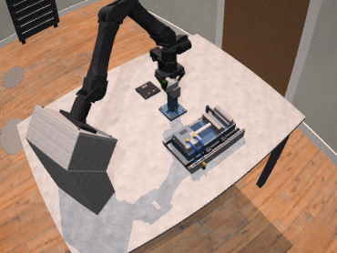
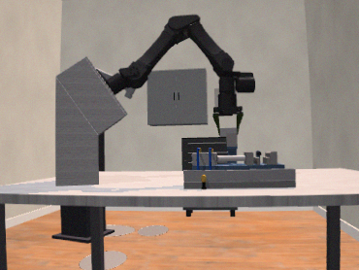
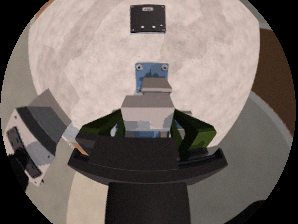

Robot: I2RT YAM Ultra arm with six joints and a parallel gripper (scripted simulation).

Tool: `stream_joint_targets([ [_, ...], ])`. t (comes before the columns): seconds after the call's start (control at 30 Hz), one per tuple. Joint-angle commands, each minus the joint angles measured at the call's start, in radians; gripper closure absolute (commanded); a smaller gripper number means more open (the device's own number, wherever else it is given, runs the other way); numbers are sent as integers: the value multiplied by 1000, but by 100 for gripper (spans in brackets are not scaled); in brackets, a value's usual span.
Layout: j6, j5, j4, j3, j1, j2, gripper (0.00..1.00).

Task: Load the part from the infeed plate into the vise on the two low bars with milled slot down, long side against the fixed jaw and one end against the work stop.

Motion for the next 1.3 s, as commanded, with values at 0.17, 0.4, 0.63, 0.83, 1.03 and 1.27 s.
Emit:
stream_joint_targets([
  [0.17,-13,-17,-47,31,-19,-51,100],
  [0.4,-25,-31,-94,41,-37,-84,100],
  [0.63,-36,-44,-133,53,-53,-108,100],
  [0.83,-50,-60,-180,70,-74,-133,100],
  [1.03,-62,-74,-218,84,-92,-152,100],
  [1.27,-71,-84,-242,95,-104,-161,100],
])
